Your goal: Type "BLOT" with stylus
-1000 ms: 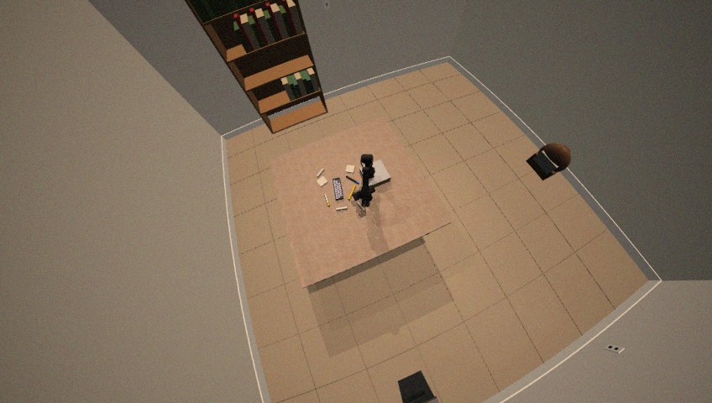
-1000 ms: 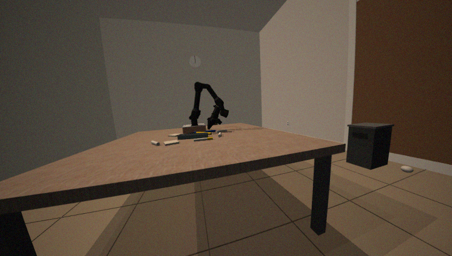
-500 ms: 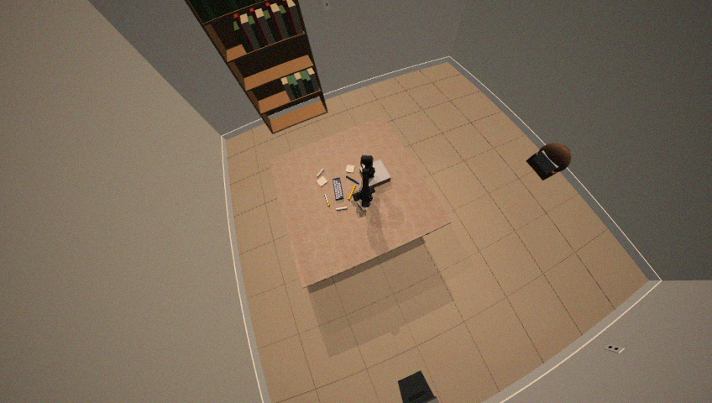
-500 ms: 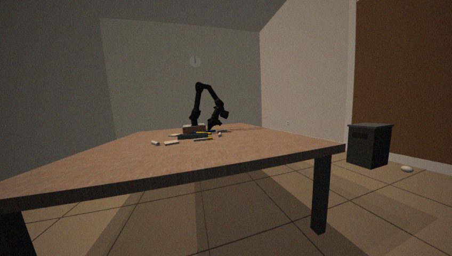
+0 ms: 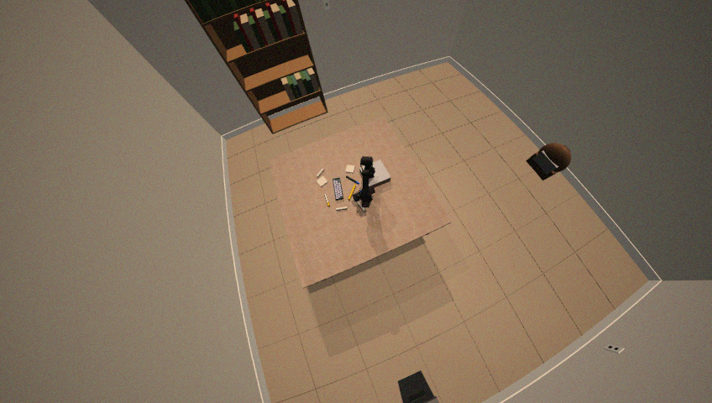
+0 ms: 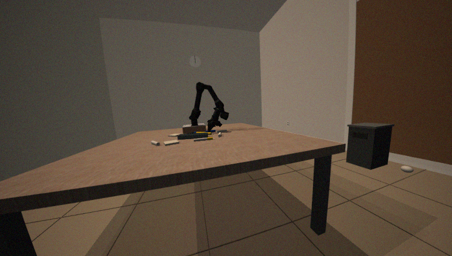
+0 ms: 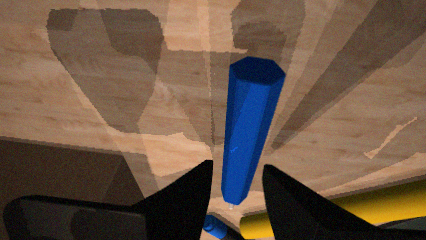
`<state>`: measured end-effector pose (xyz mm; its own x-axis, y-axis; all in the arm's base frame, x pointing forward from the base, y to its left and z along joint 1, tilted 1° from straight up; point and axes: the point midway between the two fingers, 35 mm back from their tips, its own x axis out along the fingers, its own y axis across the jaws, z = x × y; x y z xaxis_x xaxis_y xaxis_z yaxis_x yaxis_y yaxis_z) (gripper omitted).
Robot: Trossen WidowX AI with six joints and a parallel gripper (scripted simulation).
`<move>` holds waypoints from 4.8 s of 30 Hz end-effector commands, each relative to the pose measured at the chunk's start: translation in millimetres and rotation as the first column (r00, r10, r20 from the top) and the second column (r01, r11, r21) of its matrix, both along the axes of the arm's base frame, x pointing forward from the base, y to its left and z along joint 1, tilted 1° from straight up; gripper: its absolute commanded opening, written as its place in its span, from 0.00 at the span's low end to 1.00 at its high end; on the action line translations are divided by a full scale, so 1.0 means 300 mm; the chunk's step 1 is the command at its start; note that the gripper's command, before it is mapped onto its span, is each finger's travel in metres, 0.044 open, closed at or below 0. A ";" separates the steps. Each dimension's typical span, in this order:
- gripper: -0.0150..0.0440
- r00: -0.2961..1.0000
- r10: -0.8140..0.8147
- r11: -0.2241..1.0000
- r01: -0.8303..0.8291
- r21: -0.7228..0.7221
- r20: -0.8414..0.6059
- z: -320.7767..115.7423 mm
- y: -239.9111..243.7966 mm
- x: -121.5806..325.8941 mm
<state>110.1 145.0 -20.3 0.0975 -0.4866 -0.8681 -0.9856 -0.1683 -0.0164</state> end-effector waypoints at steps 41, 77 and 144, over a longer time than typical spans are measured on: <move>0.25 0.924 -0.321 0.918 0.249 0.309 0.208 0.104 0.029 0.148; 0.25 -0.073 -0.983 -0.170 -0.030 0.985 -0.171 0.363 -0.207 0.637; 0.39 -0.073 -0.983 -0.168 -0.030 0.985 -0.169 0.182 -0.264 0.675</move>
